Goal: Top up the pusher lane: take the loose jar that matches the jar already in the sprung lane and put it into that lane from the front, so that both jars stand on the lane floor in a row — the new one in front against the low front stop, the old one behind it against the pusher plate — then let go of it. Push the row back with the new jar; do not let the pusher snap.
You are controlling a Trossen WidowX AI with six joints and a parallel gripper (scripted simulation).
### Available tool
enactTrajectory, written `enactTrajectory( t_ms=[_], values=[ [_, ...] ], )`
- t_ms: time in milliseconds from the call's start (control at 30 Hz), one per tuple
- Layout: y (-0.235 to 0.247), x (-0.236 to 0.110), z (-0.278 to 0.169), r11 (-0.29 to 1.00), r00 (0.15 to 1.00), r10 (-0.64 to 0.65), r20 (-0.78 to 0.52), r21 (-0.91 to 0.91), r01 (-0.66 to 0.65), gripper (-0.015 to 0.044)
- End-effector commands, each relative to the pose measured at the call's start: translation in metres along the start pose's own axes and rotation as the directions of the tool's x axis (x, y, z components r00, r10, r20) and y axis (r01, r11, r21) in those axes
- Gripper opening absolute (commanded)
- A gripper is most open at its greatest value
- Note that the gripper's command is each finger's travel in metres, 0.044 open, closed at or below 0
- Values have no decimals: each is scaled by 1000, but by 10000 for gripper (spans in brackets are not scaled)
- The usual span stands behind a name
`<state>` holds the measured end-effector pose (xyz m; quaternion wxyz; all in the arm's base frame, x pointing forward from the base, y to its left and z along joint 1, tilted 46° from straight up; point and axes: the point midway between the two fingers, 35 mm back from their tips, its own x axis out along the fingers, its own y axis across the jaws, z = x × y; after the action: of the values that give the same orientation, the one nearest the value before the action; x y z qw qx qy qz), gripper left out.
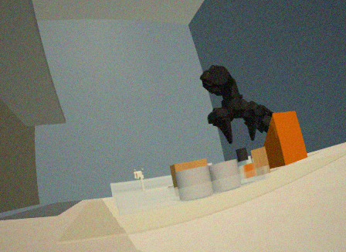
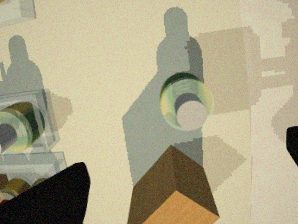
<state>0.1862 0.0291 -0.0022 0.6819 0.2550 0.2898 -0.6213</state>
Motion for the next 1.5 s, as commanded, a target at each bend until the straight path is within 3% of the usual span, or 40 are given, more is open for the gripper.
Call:
enactTrajectory(
  t_ms=[0,433,1467],
  values=[
    [-6,4,1,1000,1000,-29,10,-4,29,440],
    [-8,39,2,1000,1000,-28,11,-4,28,440],
    [-10,82,3,1000,1000,-28,13,-4,28,440]
  ],
)
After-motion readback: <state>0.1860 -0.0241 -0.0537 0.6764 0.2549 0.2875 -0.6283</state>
